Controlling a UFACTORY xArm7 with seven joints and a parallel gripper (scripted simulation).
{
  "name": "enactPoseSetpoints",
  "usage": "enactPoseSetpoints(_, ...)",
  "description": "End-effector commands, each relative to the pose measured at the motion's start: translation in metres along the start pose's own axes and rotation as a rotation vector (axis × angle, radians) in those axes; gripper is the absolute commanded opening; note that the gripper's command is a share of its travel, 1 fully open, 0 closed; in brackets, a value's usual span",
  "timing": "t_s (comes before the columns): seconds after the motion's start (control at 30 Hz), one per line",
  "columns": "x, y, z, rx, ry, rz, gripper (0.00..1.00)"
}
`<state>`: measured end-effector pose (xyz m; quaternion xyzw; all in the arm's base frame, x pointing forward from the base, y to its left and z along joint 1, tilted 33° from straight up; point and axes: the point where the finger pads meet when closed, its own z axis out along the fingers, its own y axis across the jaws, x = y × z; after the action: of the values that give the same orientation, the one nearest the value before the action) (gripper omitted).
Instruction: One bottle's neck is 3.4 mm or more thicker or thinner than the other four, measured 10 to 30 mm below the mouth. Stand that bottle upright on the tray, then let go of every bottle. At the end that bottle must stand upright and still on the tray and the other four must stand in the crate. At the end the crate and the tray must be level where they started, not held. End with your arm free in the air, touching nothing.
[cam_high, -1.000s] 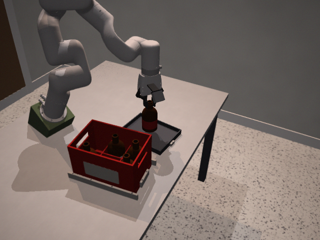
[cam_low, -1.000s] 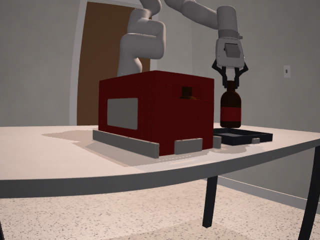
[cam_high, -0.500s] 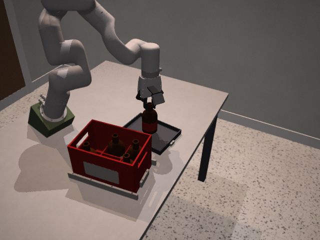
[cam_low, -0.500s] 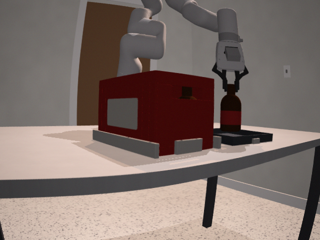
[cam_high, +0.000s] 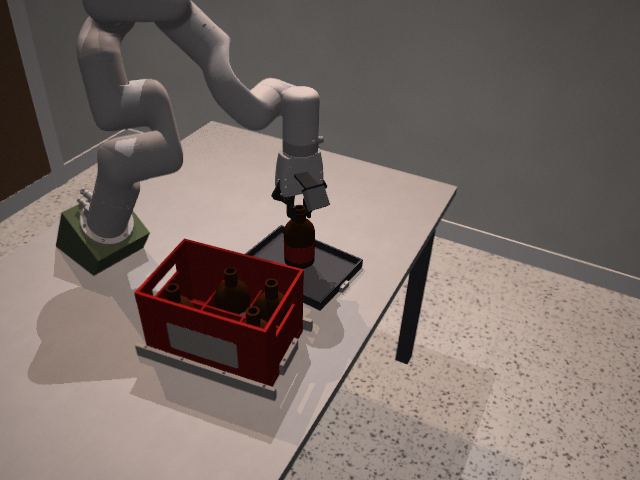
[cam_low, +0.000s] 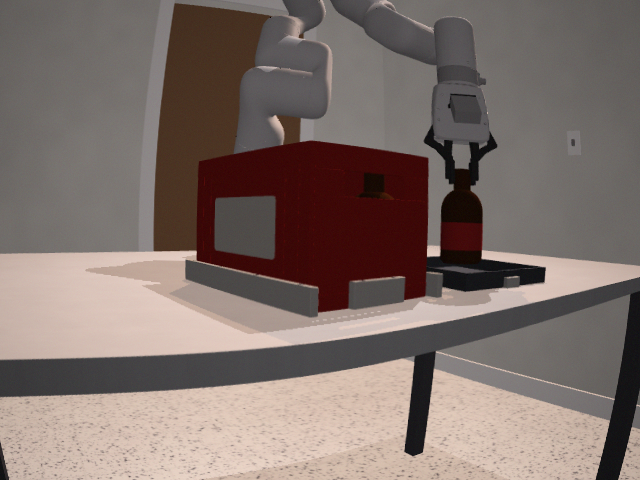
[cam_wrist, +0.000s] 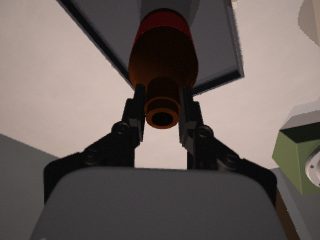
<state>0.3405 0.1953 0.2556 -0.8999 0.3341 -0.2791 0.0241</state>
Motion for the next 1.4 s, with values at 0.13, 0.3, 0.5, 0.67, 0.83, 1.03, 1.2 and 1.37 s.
enactPoseSetpoints(0.13,0.0003,-0.0013,-0.0012,0.003,0.001,0.000,0.00)
enactPoseSetpoints(0.3,0.0003,-0.0013,-0.0010,0.003,0.001,0.000,0.00)
enactPoseSetpoints(0.5,0.0003,-0.0013,-0.0005,0.003,0.001,0.000,0.00)
enactPoseSetpoints(0.67,0.0003,-0.0013,0.0005,0.003,0.001,0.000,0.00)
enactPoseSetpoints(0.83,0.0003,-0.0013,0.0020,0.003,0.001,0.000,0.00)
enactPoseSetpoints(1.03,0.0003,-0.0014,0.0036,0.003,0.001,0.000,0.00)
enactPoseSetpoints(1.2,0.0003,-0.0014,0.0058,0.003,0.001,0.000,0.00)
enactPoseSetpoints(1.37,0.0003,-0.0015,0.0083,0.003,0.001,0.000,0.00)
